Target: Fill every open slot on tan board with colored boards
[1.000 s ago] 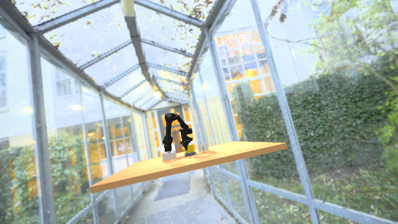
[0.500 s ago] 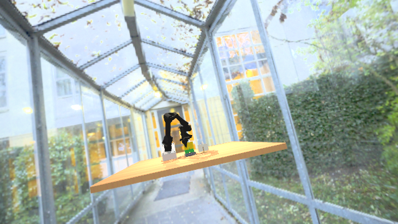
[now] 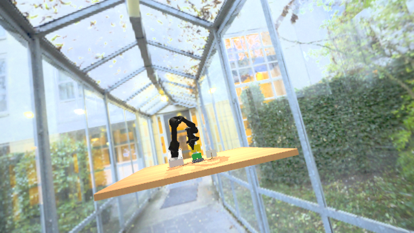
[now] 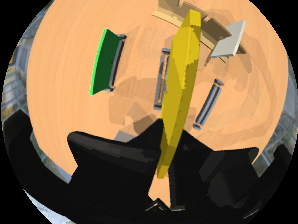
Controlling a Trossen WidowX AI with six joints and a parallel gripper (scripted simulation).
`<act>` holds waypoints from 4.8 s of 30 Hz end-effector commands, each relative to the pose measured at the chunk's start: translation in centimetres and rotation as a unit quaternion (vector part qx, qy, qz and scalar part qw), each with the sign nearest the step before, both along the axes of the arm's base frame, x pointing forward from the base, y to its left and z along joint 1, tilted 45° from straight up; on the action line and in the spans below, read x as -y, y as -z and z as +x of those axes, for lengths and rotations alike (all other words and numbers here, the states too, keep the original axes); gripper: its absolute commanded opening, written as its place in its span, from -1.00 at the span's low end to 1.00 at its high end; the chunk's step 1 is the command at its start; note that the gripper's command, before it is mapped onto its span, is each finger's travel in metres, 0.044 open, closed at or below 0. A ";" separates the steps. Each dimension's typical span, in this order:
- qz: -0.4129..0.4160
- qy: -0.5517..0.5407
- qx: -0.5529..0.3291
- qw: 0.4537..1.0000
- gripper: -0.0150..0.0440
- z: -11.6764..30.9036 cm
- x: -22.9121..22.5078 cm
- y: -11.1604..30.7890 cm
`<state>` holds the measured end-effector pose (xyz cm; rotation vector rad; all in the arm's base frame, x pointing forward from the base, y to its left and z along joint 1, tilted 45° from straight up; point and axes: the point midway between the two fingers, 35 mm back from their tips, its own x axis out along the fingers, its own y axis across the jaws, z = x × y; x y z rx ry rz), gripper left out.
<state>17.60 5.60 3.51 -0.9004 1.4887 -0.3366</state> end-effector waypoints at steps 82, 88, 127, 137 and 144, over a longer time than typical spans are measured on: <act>0.024 0.136 0.138 0.981 -0.49 14.1 0.4 0.2; 0.024 0.136 0.138 0.981 -0.49 14.1 0.6 0.4; 0.023 0.136 0.138 0.981 -0.49 14.4 2.2 2.0; 0.023 0.136 0.138 0.981 -0.49 14.5 2.6 2.4; 0.023 0.136 0.138 0.981 -0.49 14.5 2.9 2.7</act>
